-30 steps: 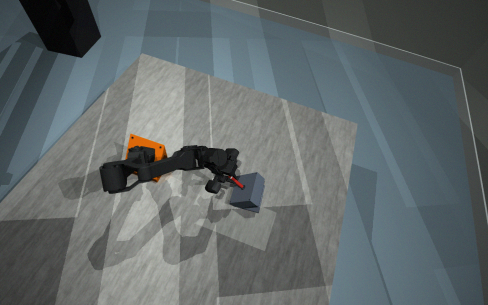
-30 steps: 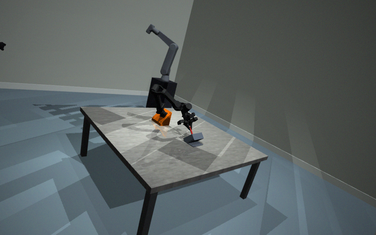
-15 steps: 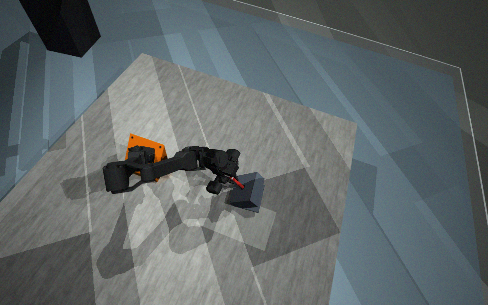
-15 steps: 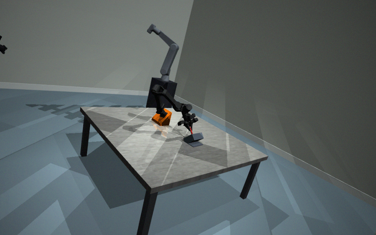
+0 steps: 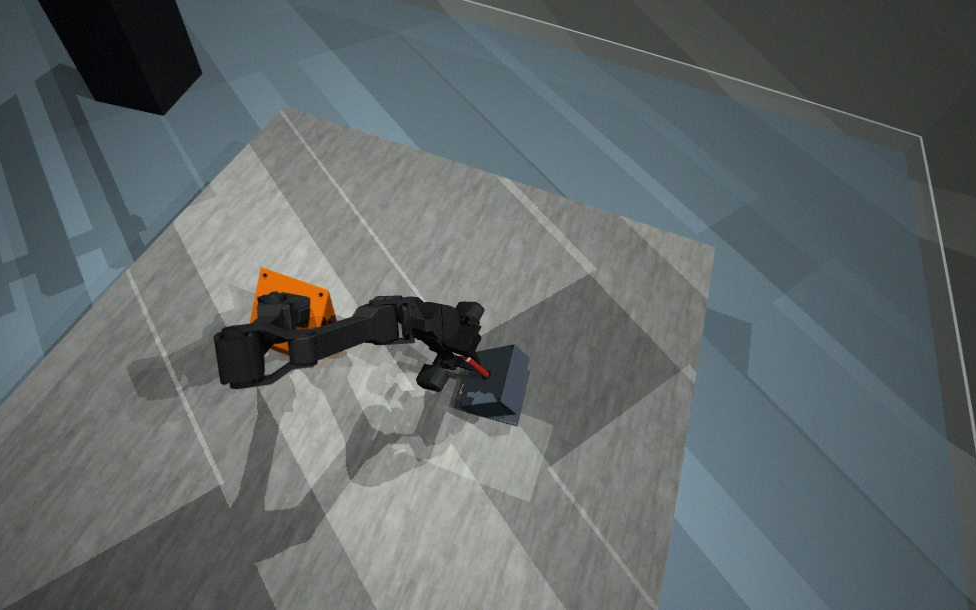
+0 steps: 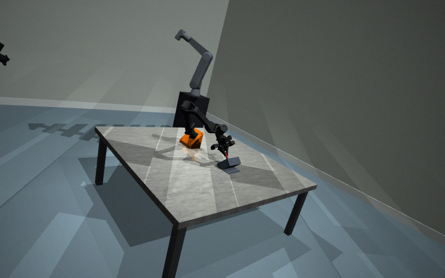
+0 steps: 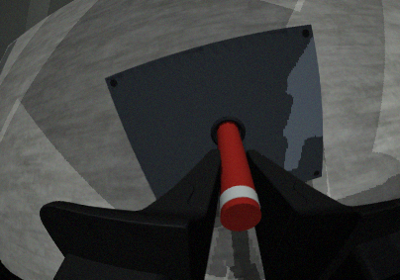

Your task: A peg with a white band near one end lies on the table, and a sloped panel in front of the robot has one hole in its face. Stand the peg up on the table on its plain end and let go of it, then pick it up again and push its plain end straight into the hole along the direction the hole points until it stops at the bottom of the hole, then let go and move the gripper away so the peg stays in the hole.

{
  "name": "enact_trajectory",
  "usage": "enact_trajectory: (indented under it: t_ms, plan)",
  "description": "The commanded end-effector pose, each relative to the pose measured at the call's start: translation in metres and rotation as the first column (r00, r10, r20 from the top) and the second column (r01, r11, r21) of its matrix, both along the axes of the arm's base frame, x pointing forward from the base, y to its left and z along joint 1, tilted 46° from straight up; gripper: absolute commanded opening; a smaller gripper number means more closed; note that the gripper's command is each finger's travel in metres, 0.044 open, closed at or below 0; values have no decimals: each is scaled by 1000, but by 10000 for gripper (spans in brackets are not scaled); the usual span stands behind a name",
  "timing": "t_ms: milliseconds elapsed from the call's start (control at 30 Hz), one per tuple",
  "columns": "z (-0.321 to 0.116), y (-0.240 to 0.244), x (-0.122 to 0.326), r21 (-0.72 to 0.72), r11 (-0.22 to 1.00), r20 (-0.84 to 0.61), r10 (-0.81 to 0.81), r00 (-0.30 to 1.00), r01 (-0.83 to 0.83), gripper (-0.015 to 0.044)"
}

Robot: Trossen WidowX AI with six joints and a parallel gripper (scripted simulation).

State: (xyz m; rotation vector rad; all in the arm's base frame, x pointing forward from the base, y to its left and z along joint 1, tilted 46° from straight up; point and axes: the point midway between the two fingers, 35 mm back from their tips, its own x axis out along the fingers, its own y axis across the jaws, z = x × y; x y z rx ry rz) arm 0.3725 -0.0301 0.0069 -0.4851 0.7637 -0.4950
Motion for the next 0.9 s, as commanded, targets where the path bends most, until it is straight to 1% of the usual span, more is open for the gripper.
enact_trajectory:
  t_ms: [0,867]
  plan:
    - [-3,-1,3,0,1000,-3,5,1000,-5,0]
    - [-8,-9,9,-1,1000,0,-1,1000,1,0]
